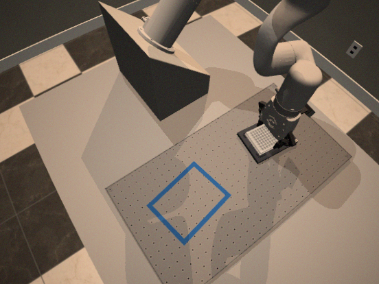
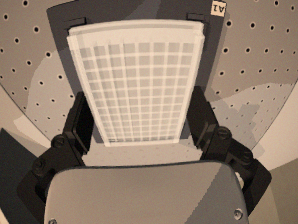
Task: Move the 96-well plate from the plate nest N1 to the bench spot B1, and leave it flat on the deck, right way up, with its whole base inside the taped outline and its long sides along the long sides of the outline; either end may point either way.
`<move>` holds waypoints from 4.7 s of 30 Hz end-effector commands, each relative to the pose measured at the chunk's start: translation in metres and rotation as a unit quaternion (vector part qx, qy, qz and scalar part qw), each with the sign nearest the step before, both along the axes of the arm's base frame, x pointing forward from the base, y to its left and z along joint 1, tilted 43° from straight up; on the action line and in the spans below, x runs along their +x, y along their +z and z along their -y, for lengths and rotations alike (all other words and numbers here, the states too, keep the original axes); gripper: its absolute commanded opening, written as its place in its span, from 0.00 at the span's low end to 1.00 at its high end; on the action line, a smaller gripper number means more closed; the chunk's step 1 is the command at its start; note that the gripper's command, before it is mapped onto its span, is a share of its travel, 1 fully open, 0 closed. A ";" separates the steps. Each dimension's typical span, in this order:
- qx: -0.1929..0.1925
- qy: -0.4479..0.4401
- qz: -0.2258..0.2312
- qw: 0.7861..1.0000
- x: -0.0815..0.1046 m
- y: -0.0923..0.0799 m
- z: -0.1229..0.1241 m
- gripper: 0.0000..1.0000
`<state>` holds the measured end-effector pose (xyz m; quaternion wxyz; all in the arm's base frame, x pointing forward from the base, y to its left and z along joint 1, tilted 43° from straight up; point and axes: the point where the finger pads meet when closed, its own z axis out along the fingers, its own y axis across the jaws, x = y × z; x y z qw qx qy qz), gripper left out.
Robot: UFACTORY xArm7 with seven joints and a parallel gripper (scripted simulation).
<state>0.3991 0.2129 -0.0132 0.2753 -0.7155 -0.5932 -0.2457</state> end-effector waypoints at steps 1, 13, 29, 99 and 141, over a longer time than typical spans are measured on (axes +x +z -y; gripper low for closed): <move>0.000 -0.001 0.001 1.000 0.001 0.000 0.001 0.00; 0.000 -0.001 0.001 1.000 0.001 0.003 0.003 0.00; 0.000 -0.001 0.001 1.000 0.001 0.009 0.010 0.00; 0.000 -0.001 0.001 1.000 -0.001 0.059 0.056 0.00; -0.005 0.110 0.106 0.988 0.001 -0.015 0.129 0.00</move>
